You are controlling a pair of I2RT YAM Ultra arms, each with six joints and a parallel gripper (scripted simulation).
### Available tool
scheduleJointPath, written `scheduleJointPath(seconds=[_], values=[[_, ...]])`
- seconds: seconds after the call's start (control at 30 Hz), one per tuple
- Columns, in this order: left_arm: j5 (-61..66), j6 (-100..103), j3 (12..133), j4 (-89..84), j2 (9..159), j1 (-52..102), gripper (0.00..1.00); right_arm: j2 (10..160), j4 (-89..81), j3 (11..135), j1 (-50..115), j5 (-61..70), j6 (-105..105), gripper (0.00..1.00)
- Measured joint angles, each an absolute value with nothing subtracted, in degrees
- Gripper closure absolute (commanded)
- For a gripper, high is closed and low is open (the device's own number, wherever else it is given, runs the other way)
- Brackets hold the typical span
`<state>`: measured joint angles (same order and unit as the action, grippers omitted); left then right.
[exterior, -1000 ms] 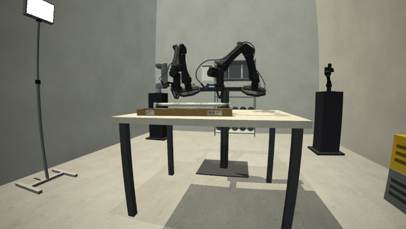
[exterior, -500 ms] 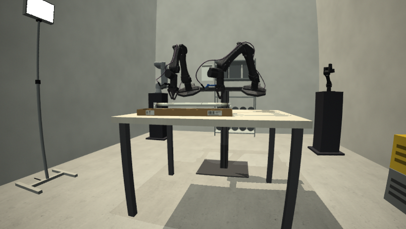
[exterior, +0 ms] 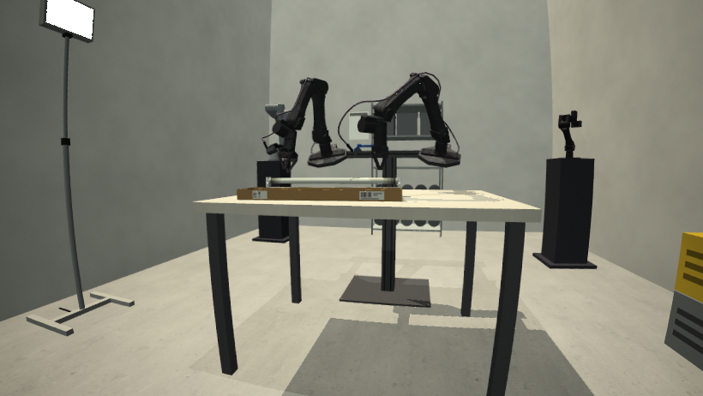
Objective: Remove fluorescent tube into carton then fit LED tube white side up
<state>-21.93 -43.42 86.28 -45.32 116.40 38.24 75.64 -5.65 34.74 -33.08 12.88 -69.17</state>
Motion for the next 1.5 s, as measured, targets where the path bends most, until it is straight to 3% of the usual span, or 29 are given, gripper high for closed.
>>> scheduleJointPath(seconds=[1.43,1.47,1.5], values=[[-21.23,-46.19,83.59,-35.79,121.99,35.44,0.51,89.17,7.55,36.45,-30.63,11.53,-70.96,0.51],[-21.23,-46.19,83.59,-35.92,121.95,35.44,0.89,89.19,7.55,36.49,-30.61,11.53,-70.96,0.51],[-21.23,-46.19,83.61,-35.94,121.93,35.44,0.89,89.12,7.55,36.47,-30.63,11.51,-70.96,0.51]])
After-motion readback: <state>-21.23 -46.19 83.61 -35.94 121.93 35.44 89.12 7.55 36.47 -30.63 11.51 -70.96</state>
